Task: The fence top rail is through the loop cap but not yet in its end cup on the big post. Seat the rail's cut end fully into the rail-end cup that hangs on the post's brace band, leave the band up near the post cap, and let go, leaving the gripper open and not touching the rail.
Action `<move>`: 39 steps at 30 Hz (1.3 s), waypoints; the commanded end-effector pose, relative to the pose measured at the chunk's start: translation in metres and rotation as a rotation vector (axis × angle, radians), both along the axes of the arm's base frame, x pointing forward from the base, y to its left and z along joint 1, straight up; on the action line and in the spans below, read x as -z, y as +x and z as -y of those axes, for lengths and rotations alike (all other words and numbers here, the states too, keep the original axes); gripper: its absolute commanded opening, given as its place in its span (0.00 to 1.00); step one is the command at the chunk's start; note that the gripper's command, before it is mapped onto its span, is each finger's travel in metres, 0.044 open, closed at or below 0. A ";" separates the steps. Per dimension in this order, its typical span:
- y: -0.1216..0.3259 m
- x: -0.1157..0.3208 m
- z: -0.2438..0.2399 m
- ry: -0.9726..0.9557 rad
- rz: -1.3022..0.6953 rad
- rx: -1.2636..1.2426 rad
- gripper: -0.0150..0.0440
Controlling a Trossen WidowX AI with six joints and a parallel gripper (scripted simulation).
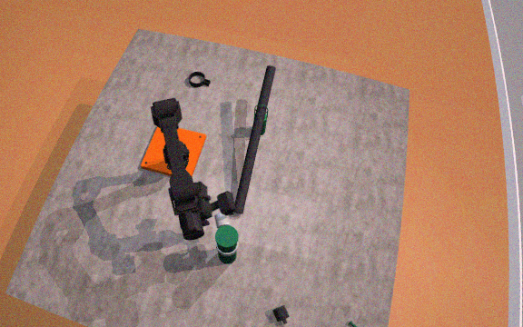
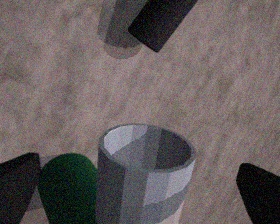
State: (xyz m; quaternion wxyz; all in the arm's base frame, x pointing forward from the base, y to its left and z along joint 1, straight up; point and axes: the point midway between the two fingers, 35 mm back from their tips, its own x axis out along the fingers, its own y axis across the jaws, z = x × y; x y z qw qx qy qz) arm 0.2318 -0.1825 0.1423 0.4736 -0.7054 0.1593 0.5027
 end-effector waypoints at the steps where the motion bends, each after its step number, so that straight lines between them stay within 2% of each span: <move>1: 0.003 0.008 -0.003 0.008 -0.011 0.001 1.00; 21: 0.014 0.033 -0.012 0.010 -0.018 -0.008 1.00; 34: 0.014 0.033 -0.012 0.010 -0.018 -0.008 0.42; 37: 0.014 0.033 -0.012 0.010 -0.018 -0.008 0.39; 39: 0.015 0.033 -0.012 0.010 -0.018 0.000 0.30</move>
